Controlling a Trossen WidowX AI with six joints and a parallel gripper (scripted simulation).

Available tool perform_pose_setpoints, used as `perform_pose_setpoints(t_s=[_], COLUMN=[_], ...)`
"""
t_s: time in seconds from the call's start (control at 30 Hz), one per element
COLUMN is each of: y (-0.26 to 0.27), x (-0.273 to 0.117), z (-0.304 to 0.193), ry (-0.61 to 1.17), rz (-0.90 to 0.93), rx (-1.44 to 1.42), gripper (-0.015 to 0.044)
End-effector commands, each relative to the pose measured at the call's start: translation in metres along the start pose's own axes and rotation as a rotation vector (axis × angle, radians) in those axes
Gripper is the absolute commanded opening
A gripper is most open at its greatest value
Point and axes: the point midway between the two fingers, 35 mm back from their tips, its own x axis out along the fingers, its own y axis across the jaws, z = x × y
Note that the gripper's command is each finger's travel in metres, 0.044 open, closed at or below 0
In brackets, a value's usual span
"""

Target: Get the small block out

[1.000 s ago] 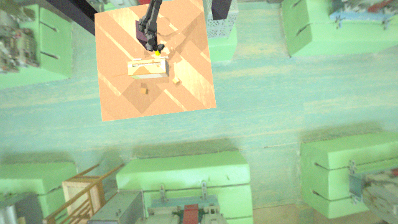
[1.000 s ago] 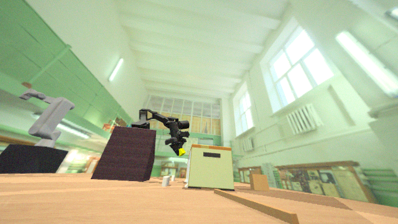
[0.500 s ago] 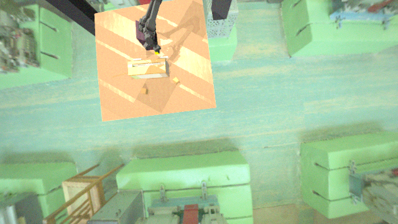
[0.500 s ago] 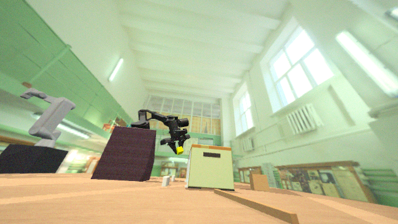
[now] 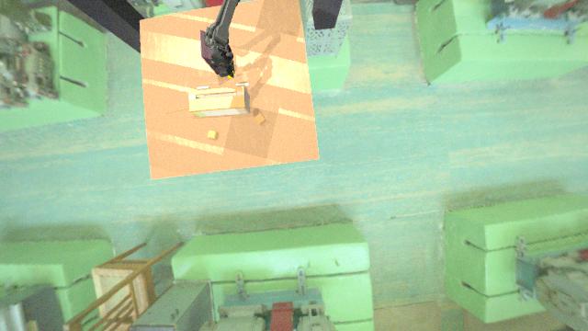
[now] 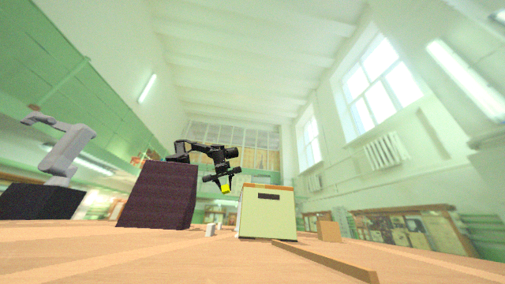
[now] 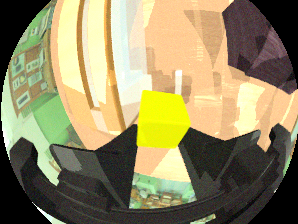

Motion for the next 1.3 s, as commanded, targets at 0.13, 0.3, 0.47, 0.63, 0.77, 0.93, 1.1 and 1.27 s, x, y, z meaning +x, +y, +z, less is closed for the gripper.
perform_pose_setpoints(t_s=[0.13, 0.3, 0.47, 0.63, 0.77, 0.93, 1.1, 1.27], y=[0.0, -0.001, -0.001, -0.001, -0.001, -0.001, -0.001, -0.001], x=[-0.007, -0.011, -0.014, -0.018, -0.02, -0.02, -0.02, -0.02], z=[-0.002, -0.003, -0.004, -0.004, -0.005, -0.005, -0.005, -0.005], ry=[0.028, 0.044, 0.062, 0.081, 0.091, 0.091, 0.091, 0.091], rz=[0.01, 0.011, 0.009, 0.005, 0.002, 0.002, 0.002, 0.002], rx=[0.298, 0.494, 0.691, 0.887, 0.984, 0.984, 0.984, 0.984], gripper=[0.0, 0.0, 0.0, 0.0, 0.0, 0.0, 0.0, 0.0])
